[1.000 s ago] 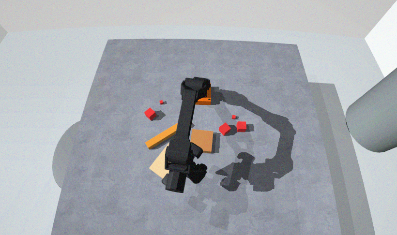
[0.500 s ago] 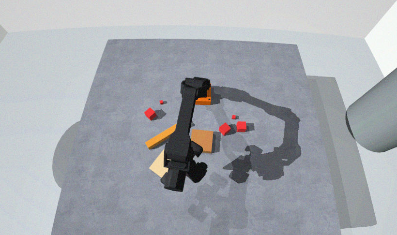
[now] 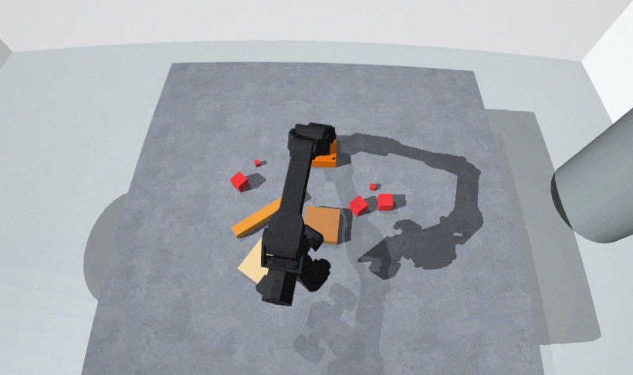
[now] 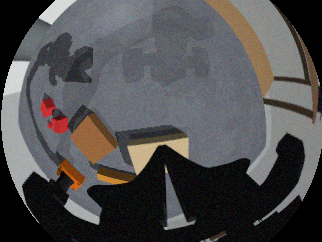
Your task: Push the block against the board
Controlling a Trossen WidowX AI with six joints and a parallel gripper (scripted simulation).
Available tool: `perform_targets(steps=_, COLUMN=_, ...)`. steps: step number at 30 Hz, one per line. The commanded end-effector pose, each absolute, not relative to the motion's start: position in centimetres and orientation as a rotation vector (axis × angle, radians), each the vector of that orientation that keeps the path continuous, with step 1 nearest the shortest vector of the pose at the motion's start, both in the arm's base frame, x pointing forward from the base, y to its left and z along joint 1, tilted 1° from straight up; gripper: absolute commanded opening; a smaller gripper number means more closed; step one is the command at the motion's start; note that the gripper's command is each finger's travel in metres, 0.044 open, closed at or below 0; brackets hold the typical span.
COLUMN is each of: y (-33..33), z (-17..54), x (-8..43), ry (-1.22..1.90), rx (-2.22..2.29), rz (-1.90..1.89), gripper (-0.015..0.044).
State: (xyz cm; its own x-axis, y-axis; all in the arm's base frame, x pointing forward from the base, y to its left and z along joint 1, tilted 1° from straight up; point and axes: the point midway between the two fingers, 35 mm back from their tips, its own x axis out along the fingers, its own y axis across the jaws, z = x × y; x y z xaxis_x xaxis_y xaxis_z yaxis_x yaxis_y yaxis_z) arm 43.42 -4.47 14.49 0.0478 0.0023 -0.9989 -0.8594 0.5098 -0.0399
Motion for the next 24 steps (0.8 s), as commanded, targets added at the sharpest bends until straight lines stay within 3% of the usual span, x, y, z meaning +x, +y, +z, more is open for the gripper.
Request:
perform_targets(steps=1, y=-4.5, z=14.4, x=43.4, ry=1.375, rx=-0.817, rz=0.784, gripper=0.0)
perform_targets(steps=5, y=-5.0, z=13.6, x=43.9, ry=1.373, rx=-0.819, rz=0.784, gripper=0.0)
perform_targets(steps=10, y=-8.6, z=7.6, x=46.3, ry=1.375, rx=-0.82, rz=0.781, gripper=0.0)
perform_targets(steps=24, y=-8.7, z=1.8, x=46.7, ry=1.375, rx=-0.82, rz=0.781, gripper=0.0)
